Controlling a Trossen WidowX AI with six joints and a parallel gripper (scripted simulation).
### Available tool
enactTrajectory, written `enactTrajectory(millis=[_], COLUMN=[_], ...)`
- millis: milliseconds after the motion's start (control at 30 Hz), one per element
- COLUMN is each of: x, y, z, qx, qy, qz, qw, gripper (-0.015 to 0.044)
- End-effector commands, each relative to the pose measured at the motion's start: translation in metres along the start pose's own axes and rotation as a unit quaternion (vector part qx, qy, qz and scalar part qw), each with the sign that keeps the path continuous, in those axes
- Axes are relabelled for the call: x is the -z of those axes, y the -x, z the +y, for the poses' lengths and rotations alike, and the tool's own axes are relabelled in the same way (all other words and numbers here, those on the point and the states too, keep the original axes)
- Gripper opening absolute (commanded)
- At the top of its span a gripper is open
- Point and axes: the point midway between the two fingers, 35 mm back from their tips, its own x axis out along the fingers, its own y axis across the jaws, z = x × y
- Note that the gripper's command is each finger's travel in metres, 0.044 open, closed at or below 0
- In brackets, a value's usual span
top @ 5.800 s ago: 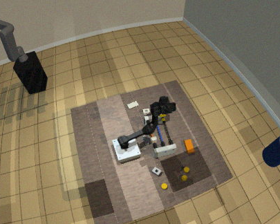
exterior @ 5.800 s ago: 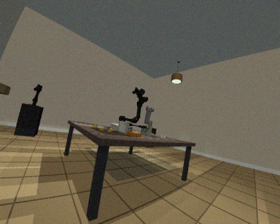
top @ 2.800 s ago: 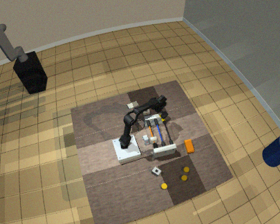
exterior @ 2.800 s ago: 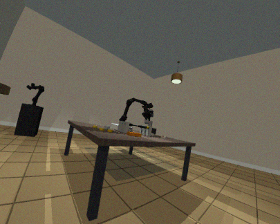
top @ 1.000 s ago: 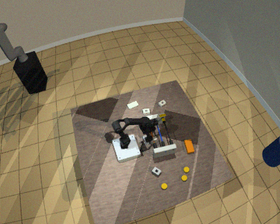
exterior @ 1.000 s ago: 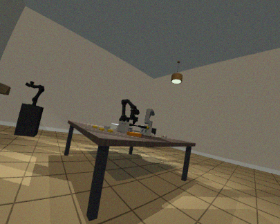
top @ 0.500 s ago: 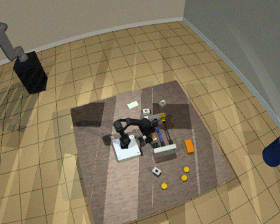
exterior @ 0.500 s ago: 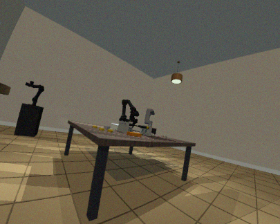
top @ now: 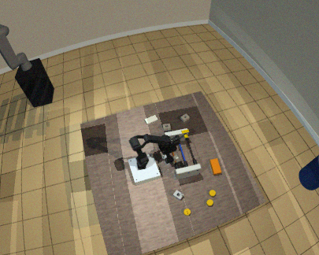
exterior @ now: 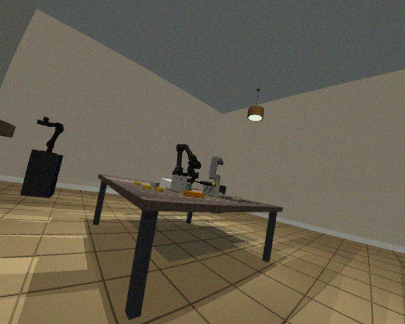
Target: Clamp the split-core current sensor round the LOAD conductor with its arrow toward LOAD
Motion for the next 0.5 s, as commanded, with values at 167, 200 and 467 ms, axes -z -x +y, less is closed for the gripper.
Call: enactTrajectory(millis=[167,200,467], x=[0.0001,0.0001,0.0001], y=[0.0002,0.0002,0.0002], z=[0.0000,0.0000,0.0000], qx=[0.000,0.000,0.000], qy=[0.000,0.000,0.000], qz=[0.000,0.000,0.000], qw=[1.000,1.000,1.000], gripper=[0.0320,0.0313,0.0260])
